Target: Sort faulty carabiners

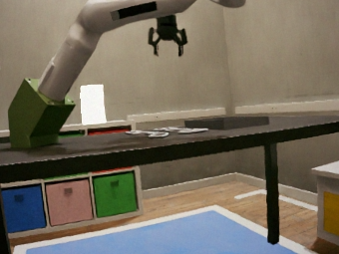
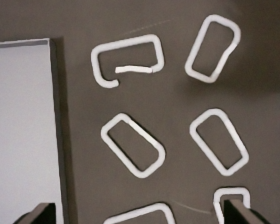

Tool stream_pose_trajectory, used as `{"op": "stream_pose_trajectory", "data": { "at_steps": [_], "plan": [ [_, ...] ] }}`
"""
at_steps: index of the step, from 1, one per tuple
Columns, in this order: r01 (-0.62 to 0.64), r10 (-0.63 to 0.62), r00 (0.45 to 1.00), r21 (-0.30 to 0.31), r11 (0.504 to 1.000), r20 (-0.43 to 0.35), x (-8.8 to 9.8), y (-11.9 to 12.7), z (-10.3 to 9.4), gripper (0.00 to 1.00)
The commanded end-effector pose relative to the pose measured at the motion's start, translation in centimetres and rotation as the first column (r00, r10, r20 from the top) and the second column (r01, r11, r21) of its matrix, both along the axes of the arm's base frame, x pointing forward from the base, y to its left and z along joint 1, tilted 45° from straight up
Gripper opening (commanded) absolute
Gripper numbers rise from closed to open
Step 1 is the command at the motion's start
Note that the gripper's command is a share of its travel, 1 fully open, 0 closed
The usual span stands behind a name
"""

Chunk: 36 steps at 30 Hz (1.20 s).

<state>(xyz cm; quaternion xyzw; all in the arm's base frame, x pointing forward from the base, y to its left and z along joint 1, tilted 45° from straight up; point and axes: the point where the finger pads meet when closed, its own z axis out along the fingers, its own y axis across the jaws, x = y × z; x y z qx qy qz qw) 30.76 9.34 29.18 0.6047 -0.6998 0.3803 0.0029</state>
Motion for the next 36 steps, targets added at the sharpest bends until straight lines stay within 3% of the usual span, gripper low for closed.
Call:
{"op": "stream_pose_trajectory", "data": {
  "at_steps": [1,17,18,34,35,36],
  "plan": [
    [-0.001,0.001,1.0,0.001,1.0,0.001,0.2,0.8,-5.9,1.0],
    [-0.001,0.001,1.0,0.001,1.0,0.001,0.2,0.8,-5.9,1.0],
    [0.0,0.0,1.0,-0.007,1.0,-0.001,0.4,1.3,-11.5,1.0],
    [0.0,0.0,1.0,-0.007,1.0,-0.001,0.4,1.3,-11.5,1.0],
    [0.004,-0.004,1.0,-0.015,1.0,0.0,0.6,1.9,-17.0,1.0],
    [0.004,-0.004,1.0,-0.015,1.0,0.0,0.6,1.9,-17.0,1.0]
  ]
}}
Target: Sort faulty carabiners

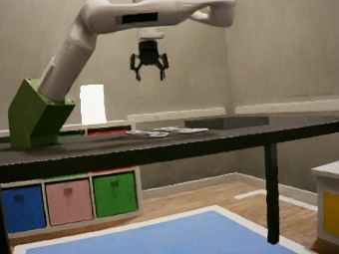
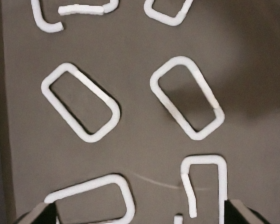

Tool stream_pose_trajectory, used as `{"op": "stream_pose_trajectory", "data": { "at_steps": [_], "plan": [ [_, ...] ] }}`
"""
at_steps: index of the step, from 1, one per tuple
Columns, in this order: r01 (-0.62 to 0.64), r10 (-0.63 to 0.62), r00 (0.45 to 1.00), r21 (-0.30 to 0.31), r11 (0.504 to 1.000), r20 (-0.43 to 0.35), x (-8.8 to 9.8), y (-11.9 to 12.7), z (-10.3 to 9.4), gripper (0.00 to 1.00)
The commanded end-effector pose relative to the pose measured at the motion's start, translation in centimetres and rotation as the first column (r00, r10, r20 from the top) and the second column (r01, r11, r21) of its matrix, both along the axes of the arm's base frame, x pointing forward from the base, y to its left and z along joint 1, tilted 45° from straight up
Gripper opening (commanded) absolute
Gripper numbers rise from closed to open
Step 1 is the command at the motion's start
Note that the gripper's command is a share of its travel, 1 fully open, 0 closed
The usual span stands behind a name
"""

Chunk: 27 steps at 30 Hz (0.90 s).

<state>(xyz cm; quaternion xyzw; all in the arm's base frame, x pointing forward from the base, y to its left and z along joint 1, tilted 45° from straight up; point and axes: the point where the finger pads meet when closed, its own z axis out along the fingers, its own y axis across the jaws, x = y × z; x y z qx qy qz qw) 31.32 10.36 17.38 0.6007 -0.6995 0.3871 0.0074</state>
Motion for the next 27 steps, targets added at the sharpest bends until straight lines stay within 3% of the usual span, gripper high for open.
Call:
{"op": "stream_pose_trajectory", "data": {
  "at_steps": [1,15,16,27],
  "plan": [
    [-0.004,0.004,1.0,0.0,1.0,-0.005,0.1,0.9,-5.2,1.0],
    [-0.004,0.004,1.0,0.0,1.0,-0.005,0.1,0.9,-5.2,1.0],
    [-0.015,0.015,1.0,0.003,1.0,-0.006,0.2,1.8,-10.8,1.0],
    [-0.015,0.015,1.0,0.003,1.0,-0.006,0.2,1.8,-10.8,1.0]
  ]
}}
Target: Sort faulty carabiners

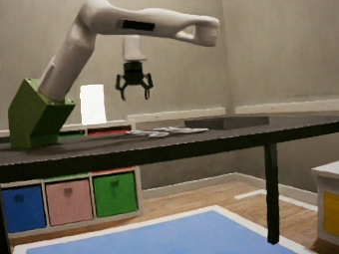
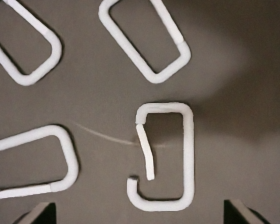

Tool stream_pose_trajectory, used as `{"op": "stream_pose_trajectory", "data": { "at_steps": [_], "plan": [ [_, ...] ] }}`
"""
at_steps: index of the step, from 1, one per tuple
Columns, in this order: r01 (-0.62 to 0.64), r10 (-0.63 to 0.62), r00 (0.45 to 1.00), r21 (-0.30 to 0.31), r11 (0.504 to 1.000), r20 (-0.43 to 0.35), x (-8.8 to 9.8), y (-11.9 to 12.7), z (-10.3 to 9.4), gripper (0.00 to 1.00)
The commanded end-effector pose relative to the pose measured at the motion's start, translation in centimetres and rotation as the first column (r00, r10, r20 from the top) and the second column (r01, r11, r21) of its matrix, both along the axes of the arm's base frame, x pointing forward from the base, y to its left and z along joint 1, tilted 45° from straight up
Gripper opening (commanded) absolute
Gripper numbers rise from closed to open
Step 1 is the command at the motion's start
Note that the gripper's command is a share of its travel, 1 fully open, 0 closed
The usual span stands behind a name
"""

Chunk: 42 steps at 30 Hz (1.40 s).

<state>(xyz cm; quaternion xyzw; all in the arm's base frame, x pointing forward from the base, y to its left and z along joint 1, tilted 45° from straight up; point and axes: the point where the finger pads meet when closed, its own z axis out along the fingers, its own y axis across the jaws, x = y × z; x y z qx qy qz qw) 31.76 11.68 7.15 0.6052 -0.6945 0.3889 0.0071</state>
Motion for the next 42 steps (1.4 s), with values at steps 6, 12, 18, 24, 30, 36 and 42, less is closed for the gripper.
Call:
{"op": "stream_pose_trajectory", "data": {
  "at_steps": [6,12,18,24,30,36,42],
  "plan": [
    [-0.002,0.002,1.0,0.0,1.0,-0.003,-0.1,0.9,-3.0,1.0],
    [-0.002,0.002,1.0,0.0,1.0,-0.003,-0.1,0.9,-3.0,1.0],
    [-0.002,0.002,1.0,0.0,1.0,-0.003,-0.1,0.9,-3.0,1.0],
    [-0.007,0.008,1.0,0.013,1.0,-0.006,1.3,-0.6,-5.2,1.0],
    [-0.007,0.008,1.0,0.013,1.0,-0.006,1.3,-0.6,-5.2,1.0],
    [-0.007,0.008,1.0,0.013,1.0,-0.006,1.3,-0.6,-5.2,1.0],
    [-0.005,0.005,1.0,0.01,1.0,0.002,3.5,-3.3,-8.7,1.0]
  ]
}}
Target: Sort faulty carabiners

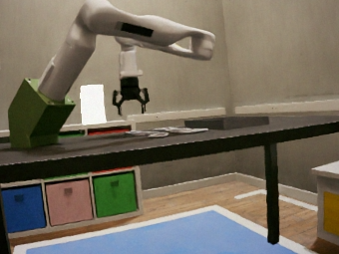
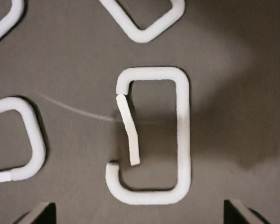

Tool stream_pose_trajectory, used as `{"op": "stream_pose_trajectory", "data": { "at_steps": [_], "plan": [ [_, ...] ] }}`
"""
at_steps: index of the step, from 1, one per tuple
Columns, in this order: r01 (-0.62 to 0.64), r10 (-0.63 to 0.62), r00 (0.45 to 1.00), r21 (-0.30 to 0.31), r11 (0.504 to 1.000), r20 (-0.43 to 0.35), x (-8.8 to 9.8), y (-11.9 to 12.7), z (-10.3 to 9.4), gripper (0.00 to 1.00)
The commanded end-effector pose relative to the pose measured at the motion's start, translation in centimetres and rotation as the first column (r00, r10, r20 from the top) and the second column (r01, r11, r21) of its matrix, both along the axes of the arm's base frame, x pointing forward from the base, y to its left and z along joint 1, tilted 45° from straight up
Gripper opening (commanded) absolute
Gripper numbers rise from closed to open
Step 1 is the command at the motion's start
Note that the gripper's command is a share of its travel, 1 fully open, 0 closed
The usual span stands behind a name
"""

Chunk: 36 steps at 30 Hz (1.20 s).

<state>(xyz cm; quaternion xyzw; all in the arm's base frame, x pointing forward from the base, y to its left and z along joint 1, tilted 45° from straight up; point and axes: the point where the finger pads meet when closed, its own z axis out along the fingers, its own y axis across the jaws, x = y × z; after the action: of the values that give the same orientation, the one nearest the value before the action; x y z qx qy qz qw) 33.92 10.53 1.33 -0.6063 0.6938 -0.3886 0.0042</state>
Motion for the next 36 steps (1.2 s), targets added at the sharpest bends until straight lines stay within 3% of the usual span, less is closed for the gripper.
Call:
{"op": "stream_pose_trajectory", "data": {
  "at_steps": [1,14,15,36],
  "plan": [
    [0.006,-0.006,1.0,-0.004,1.0,-0.013,1.3,-2.2,-2.9,1.0],
    [0.006,-0.006,1.0,-0.004,1.0,-0.013,1.3,-2.2,-2.9,1.0],
    [0.004,-0.004,1.0,-0.001,1.0,-0.017,2.4,-3.4,-4.4,1.0],
    [0.004,-0.004,1.0,-0.004,1.0,-0.01,2.6,-3.7,-4.8,1.0]
  ]
}}
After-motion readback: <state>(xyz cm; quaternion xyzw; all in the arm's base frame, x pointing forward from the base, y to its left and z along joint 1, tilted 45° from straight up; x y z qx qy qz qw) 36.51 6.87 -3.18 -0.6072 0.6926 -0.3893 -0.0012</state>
